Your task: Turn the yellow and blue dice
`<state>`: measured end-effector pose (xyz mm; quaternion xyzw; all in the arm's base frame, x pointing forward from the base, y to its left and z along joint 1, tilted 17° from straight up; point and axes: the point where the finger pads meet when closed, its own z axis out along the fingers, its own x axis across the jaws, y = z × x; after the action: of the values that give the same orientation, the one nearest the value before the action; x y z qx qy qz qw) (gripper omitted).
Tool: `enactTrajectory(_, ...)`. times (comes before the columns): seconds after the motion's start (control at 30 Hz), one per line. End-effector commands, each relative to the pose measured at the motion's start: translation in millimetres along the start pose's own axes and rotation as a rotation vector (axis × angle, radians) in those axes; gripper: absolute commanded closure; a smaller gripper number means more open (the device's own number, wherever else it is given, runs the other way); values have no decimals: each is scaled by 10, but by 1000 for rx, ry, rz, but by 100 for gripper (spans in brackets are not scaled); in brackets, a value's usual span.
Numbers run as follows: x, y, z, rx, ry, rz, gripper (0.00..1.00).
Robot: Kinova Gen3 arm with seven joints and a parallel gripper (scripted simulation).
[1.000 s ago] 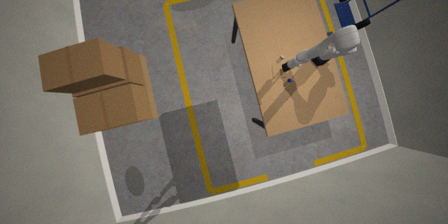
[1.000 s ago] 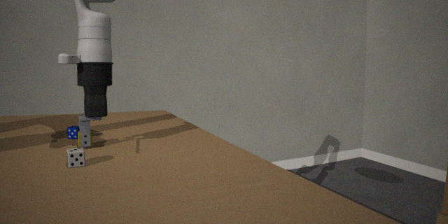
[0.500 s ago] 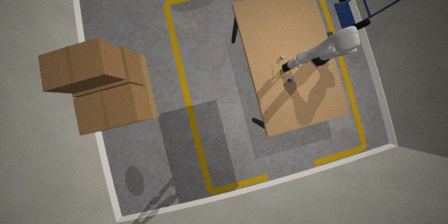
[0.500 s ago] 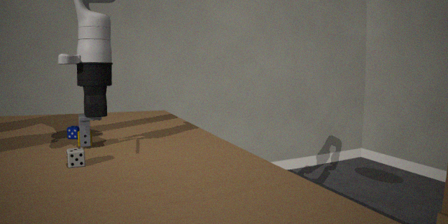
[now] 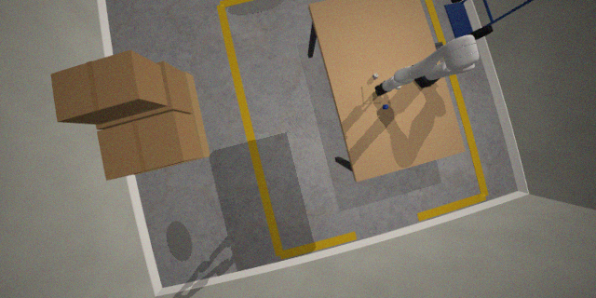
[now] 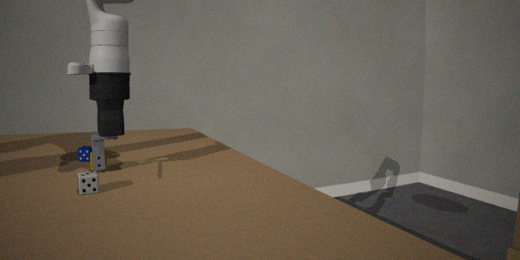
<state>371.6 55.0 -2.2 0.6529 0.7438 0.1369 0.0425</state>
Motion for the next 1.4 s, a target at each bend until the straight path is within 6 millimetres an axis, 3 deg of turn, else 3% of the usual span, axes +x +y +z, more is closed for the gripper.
enactTrajectory(0.0,0,4,-3,-1,0,0,43)
enactTrajectory(1.37,0,4,37,-1,0,0,43)
